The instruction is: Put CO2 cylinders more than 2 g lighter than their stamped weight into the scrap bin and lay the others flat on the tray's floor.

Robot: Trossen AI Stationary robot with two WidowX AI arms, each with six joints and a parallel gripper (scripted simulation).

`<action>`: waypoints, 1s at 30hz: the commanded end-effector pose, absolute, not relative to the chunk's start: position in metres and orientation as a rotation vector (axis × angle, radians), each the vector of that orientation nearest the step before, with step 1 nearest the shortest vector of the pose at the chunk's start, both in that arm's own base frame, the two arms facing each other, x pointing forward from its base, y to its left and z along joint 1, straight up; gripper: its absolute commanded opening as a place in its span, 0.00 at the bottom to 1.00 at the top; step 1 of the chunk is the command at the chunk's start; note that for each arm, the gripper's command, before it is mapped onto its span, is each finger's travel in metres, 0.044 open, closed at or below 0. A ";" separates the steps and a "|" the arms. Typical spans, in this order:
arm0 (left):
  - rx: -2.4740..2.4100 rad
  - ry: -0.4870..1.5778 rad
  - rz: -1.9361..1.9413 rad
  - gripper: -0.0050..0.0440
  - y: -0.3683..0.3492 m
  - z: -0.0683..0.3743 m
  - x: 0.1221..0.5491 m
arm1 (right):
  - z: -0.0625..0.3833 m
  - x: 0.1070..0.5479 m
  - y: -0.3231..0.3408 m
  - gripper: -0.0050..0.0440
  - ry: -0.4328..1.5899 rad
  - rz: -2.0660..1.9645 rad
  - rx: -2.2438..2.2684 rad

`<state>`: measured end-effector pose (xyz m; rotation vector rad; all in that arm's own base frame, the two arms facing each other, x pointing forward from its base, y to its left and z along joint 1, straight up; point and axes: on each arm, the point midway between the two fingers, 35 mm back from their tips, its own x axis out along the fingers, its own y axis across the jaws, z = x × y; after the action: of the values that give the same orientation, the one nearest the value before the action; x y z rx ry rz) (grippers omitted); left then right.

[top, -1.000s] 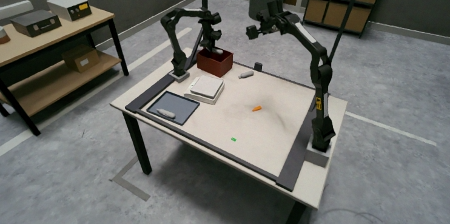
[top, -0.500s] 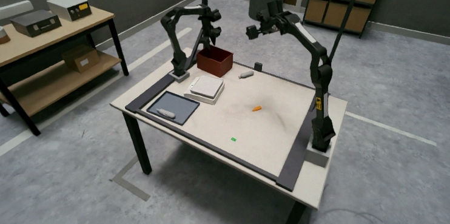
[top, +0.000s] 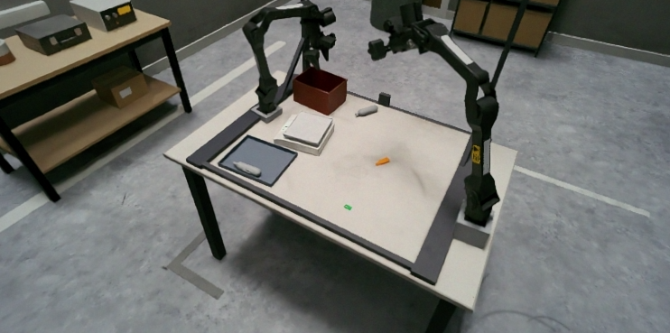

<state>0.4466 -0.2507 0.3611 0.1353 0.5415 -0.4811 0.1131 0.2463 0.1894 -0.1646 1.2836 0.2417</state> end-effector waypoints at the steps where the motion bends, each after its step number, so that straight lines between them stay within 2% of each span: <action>1: 0.133 0.510 -0.500 1.00 -0.254 0.365 0.433 | 0.185 0.149 0.265 1.00 1.260 0.304 -0.172; 10: 0.147 0.508 -0.554 1.00 -0.266 0.310 0.398 | 0.136 0.265 0.290 1.00 1.186 0.507 -0.315; 12: 0.147 0.508 -0.554 1.00 -0.266 0.310 0.398 | 0.136 0.265 0.290 1.00 1.186 0.507 -0.315; 21: 0.160 0.508 -0.602 1.00 -0.265 0.251 0.356 | 0.099 0.328 0.282 1.00 1.138 0.622 -0.415; 30: 0.168 0.512 -0.623 1.00 -0.261 0.223 0.336 | 0.099 0.334 0.281 1.00 1.122 0.638 -0.425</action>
<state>0.3424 -0.2634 0.2134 0.1820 0.5506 -0.6179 0.3280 0.2746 0.0802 -0.4385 1.1760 0.6196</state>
